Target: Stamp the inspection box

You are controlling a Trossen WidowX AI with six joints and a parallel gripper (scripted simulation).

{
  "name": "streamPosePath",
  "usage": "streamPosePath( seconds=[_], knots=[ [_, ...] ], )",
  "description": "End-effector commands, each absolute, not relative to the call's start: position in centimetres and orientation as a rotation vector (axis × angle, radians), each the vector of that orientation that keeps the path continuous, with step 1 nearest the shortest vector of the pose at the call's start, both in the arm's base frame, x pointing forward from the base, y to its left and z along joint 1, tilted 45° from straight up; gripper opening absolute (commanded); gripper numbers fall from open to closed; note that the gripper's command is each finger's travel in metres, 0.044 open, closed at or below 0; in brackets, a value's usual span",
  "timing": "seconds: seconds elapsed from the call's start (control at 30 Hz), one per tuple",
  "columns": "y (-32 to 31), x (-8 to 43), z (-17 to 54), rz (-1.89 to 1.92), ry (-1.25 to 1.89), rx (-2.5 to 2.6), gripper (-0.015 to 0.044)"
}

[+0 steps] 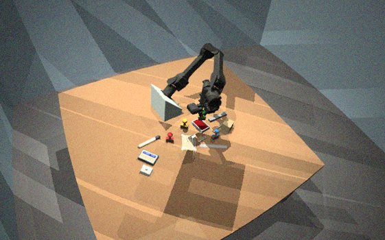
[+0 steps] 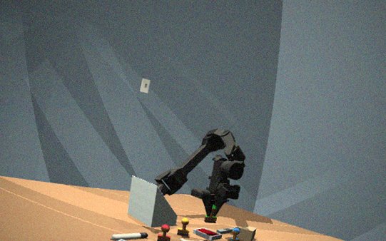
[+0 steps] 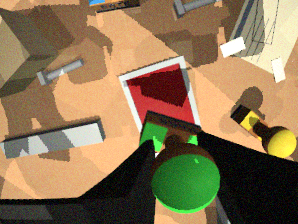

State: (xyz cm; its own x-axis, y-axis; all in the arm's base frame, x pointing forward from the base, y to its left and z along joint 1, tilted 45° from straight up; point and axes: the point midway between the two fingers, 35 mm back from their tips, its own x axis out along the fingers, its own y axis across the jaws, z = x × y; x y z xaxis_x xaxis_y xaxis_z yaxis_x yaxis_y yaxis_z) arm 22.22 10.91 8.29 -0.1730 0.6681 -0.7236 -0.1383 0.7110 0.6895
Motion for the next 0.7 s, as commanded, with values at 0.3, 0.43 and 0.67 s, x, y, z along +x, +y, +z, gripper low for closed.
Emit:
streamPosePath(
  seconds=[0.3,0.43,0.67],
  knots=[
    [9.7,23.1,9.0,0.694,1.628,0.495,0.0],
    [9.1,24.1,8.4,0.584,1.684,0.592,0.0],
    [8.1,25.9,7.3,0.385,1.768,0.76,0.0]
  ],
)
